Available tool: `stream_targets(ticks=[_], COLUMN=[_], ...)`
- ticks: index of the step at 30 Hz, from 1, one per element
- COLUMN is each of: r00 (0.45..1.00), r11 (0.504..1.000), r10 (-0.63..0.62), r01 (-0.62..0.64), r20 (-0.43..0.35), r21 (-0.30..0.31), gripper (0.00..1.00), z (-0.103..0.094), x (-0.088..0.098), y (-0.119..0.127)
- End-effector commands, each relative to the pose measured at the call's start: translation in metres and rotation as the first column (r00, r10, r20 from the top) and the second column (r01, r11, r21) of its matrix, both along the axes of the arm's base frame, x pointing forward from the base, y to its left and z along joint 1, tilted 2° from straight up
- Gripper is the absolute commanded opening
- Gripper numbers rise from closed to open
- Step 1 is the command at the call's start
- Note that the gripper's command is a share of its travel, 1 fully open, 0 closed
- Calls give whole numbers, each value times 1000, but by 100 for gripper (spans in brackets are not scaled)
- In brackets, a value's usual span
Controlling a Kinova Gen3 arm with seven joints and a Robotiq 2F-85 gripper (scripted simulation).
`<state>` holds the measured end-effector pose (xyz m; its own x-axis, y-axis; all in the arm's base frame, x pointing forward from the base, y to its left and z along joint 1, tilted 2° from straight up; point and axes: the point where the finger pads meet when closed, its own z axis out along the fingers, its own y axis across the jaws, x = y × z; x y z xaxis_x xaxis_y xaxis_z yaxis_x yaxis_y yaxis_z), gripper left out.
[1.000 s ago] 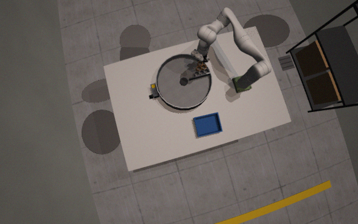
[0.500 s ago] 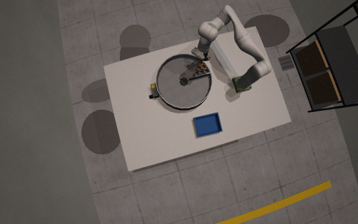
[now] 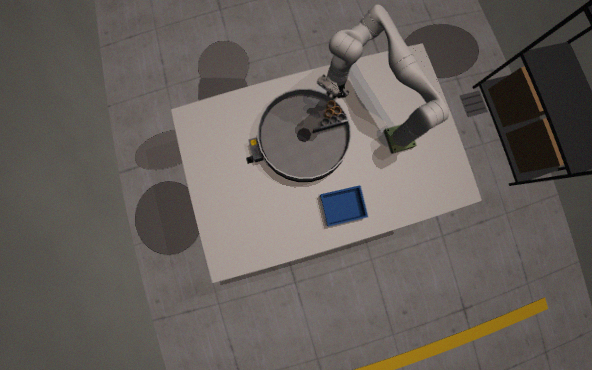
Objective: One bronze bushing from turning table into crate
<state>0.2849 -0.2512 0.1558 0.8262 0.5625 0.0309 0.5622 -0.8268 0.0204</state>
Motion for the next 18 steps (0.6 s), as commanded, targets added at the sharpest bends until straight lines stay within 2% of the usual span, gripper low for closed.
stream_targets(ticks=[1,18], r00=[1000,1000], r11=[1000,1000], r10=[1,-2], r01=[-1,2], r20=[-3,2], r21=[-10,-10], gripper=[18,18], z=[7,5], x=[0,0], y=[-1,-2])
